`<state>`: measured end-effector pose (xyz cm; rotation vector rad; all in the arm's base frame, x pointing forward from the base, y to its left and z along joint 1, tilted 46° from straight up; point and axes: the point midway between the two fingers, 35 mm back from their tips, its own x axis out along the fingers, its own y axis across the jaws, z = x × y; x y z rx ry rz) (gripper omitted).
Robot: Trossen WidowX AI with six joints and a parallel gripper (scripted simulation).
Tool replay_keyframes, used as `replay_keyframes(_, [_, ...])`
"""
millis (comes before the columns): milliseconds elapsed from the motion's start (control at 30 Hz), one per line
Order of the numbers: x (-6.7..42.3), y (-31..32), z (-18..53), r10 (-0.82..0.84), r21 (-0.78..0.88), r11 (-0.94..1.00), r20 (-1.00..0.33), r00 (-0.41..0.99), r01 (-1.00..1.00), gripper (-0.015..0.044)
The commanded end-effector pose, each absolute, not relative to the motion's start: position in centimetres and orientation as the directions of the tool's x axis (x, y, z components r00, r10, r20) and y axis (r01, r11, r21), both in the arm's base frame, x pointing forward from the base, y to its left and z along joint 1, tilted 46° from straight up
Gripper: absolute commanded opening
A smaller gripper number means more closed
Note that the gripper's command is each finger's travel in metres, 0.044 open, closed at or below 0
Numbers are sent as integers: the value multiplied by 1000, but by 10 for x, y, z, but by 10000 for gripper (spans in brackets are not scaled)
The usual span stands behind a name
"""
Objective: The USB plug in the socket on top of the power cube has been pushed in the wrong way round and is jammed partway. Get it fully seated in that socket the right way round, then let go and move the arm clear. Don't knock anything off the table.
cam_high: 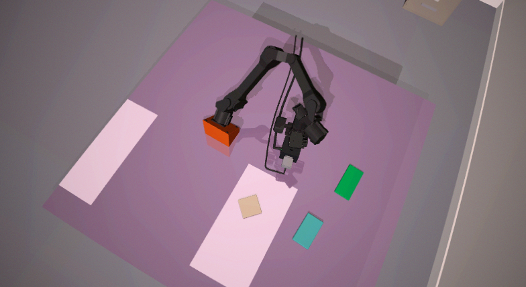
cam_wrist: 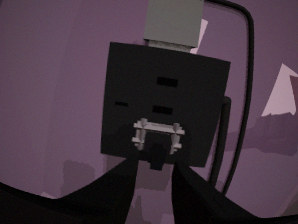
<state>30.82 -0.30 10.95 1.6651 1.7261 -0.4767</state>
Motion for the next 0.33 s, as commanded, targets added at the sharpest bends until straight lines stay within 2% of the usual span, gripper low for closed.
replay_keyframes(0, [308,-4,111,724,194,114,-687,52,974,95])
replay_keyframes(300, [308,-11,117,724,193,114,-688,52,975,95])
